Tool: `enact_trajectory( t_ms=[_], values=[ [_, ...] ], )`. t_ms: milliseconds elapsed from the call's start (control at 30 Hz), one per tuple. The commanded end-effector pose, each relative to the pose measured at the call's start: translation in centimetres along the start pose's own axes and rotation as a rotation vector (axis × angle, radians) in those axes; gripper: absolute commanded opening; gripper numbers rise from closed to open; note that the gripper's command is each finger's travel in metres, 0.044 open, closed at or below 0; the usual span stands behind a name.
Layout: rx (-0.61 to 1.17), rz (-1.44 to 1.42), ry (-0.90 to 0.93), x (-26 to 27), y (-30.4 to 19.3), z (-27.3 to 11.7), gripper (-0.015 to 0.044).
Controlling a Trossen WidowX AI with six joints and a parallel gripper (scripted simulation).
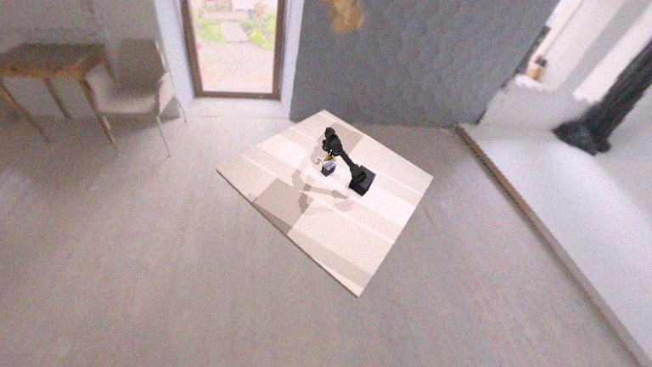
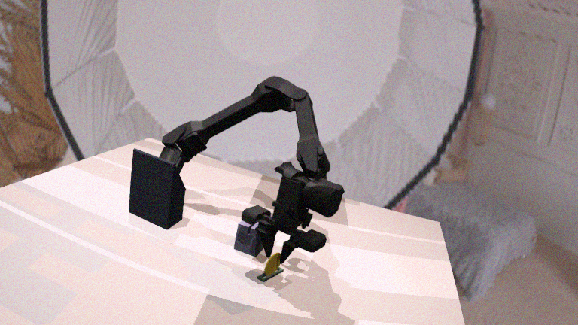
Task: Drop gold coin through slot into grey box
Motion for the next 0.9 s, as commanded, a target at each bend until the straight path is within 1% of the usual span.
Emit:
enact_trajectory(
  t_ms=[0,667,867],
  values=[
    [-0.005,0.004,0.001,0.1,0.0,0.7,0.0161],
    [-0.008,0.004,0.003,0.3,0.1,3.7,0.0161],
    [-0.008,0.004,0.003,0.3,0.1,3.7,0.0003]
  ],
)
Point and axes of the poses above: the point midway between the two fingers, 35 mm back from their tips, its own z axis out along the fingers, its own x axis across the jaws, y = z × x, the point moved 2 cm from there along -z, back along the fingers, and after that the axes turned 11 degrees about z, right-handed, at the moved point
